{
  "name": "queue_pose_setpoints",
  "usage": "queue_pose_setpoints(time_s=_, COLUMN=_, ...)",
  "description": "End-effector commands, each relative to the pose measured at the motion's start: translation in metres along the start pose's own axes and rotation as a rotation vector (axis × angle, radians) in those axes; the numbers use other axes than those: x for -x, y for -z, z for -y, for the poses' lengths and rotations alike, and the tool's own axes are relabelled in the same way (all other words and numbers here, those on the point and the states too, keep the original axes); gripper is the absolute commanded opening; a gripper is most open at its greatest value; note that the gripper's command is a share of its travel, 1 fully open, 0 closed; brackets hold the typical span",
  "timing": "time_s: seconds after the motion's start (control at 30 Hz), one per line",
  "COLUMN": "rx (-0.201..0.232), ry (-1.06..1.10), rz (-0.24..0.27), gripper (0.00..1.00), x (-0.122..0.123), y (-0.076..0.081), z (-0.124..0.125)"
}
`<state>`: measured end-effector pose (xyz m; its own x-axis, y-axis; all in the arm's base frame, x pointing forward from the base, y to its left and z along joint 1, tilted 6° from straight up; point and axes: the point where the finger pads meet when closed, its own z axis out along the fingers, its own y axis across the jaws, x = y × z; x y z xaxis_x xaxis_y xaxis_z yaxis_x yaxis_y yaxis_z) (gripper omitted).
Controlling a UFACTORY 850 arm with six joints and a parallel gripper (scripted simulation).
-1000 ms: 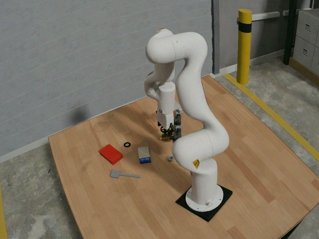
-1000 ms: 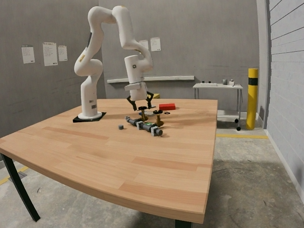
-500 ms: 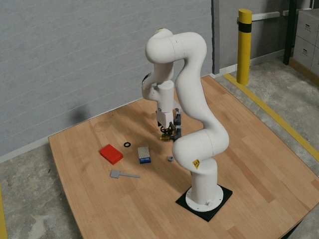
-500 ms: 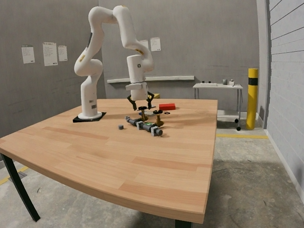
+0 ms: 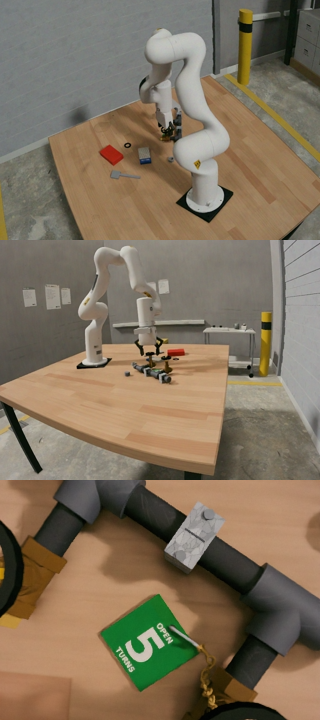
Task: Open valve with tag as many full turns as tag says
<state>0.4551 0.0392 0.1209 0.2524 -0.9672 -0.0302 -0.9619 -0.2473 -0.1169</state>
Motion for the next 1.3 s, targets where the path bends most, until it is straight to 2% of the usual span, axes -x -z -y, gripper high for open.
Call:
queue_pose_setpoints(time_s=0.0, rx=0.006, ry=-0.001, rz=-0.01, gripper=1.0, x=0.0, y=0.0007, z=0.001)
queue_pose_setpoints(time_s=0.27, rx=0.006, ry=-0.001, rz=-0.01, gripper=1.0, x=0.0, y=0.0007, z=0.001)
queue_pose_setpoints(time_s=0.3, rx=0.006, ry=-0.001, rz=-0.01, gripper=0.0, x=0.0, y=0.0007, z=0.001)
queue_pose_setpoints(time_s=1.27, rx=0.006, ry=0.015, rz=-0.01, gripper=0.0, x=0.0, y=0.0007, z=0.001)
